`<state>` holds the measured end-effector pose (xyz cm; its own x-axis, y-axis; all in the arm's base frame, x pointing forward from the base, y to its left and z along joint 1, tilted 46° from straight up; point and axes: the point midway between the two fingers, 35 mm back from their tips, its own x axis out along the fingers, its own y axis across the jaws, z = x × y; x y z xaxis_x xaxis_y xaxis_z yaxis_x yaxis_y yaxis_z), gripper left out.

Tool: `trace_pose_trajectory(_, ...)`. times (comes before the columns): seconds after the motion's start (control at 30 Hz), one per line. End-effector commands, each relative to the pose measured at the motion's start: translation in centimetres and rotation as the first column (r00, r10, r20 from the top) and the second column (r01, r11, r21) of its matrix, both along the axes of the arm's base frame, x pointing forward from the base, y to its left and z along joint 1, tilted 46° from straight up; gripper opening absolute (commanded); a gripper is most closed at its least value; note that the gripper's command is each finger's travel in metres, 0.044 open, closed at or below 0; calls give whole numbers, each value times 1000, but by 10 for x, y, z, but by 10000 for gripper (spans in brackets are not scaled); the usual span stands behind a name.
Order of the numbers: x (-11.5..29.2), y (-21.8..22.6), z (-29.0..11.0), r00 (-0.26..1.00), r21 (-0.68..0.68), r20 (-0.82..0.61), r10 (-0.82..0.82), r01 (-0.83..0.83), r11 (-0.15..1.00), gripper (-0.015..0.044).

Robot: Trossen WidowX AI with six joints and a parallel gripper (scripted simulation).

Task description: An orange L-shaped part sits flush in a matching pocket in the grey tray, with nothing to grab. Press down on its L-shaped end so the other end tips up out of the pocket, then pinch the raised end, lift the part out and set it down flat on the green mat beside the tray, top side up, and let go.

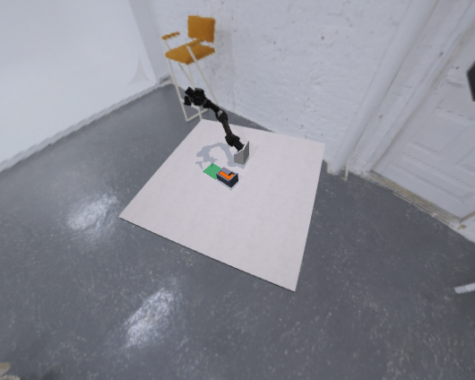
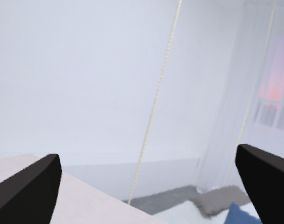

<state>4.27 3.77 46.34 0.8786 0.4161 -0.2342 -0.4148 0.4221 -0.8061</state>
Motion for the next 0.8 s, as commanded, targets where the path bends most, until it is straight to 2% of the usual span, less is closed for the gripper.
trace_pose_trajectory(0.0, 2, 0, 0, 1000, 3, -7, -2, 2, 1000, 374)
trace_pose_trajectory(0.23, 29, 3, -10, 995, 11, -89, -45, 46, 999, 190)
trace_pose_trajectory(0.27, 35, 3, -12, 993, 17, -110, -53, 55, 998, 180)
trace_pose_trajectory(0.43, 97, 11, -39, 924, 82, -344, -166, 206, 975, 180)
trace_pose_trajectory(0.57, 134, 19, -61, 862, 78, -456, -221, 285, 955, 180)
trace_pose_trajectory(0.77, 214, 28, -146, 542, -29, -717, -438, 605, 795, 180)
